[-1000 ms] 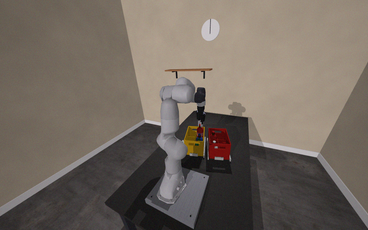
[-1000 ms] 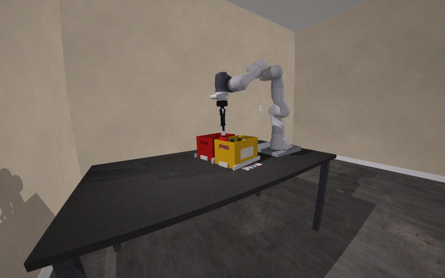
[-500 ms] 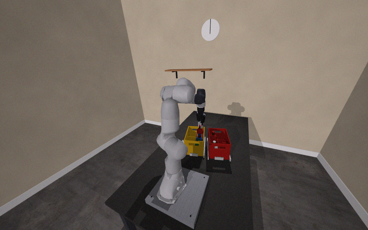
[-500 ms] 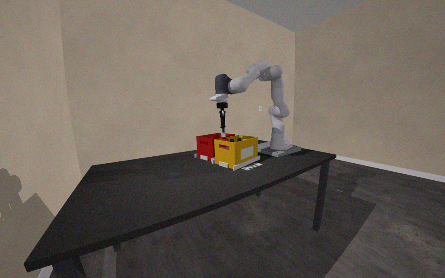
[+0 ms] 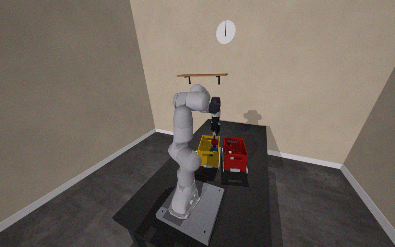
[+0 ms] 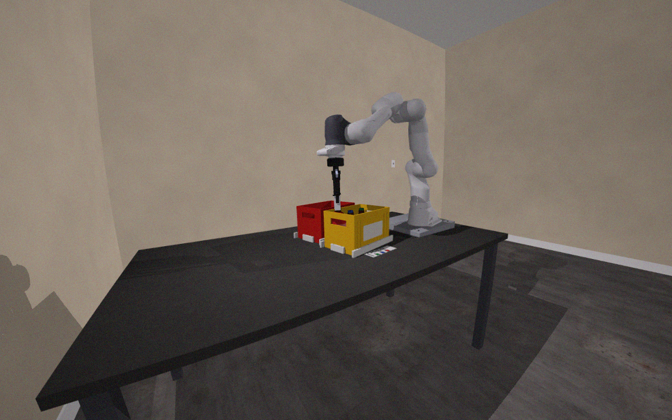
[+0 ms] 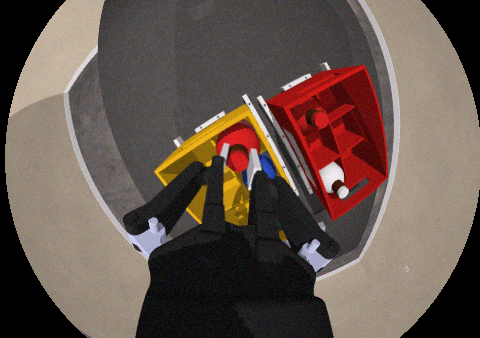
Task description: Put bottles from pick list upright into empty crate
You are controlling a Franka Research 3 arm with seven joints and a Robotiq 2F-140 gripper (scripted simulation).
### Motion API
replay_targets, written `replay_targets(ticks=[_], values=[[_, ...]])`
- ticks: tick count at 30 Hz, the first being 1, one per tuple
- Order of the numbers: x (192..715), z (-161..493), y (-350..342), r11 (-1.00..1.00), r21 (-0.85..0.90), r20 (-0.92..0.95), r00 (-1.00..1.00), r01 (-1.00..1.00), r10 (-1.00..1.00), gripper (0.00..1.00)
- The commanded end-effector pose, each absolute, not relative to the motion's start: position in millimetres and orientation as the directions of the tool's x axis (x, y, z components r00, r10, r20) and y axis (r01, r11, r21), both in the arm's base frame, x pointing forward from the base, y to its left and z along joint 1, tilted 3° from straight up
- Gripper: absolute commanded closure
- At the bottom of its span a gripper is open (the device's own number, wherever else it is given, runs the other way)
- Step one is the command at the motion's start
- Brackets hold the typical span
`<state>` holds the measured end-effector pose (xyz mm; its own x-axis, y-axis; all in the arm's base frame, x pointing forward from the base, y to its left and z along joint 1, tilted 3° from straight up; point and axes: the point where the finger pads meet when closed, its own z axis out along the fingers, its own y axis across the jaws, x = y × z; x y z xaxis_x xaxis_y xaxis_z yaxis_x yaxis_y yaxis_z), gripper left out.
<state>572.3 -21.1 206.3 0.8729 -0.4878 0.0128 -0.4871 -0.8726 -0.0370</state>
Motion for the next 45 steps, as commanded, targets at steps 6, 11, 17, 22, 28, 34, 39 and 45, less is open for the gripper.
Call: replay_targets(ticks=[6,11,17,22,28,34,39,45], values=[[578.6,204.8,-19.7,-0.872,-0.043,0.032,0.871,-0.488,-0.49,1.0],[578.9,199.8,-19.6,-0.872,-0.043,0.032,0.871,-0.488,-0.49,1.0],[579.1,195.8,-19.4,-0.872,-0.043,0.032,0.871,-0.488,-0.49,1.0],[579.1,195.8,-19.4,-0.872,-0.043,0.032,0.871,-0.488,-0.49,1.0],[578.8,195.8,-19.4,-0.872,-0.043,0.032,0.871,-0.488,-0.49,1.0],[578.4,195.8,-19.4,-0.872,-0.043,0.032,0.871,-0.488,-0.49,1.0],[578.2,195.8,-19.4,-0.872,-0.043,0.032,0.871,-0.488,-0.49,1.0],[578.1,195.8,-19.4,-0.872,-0.043,0.032,0.871,-0.488,-0.49,1.0]])
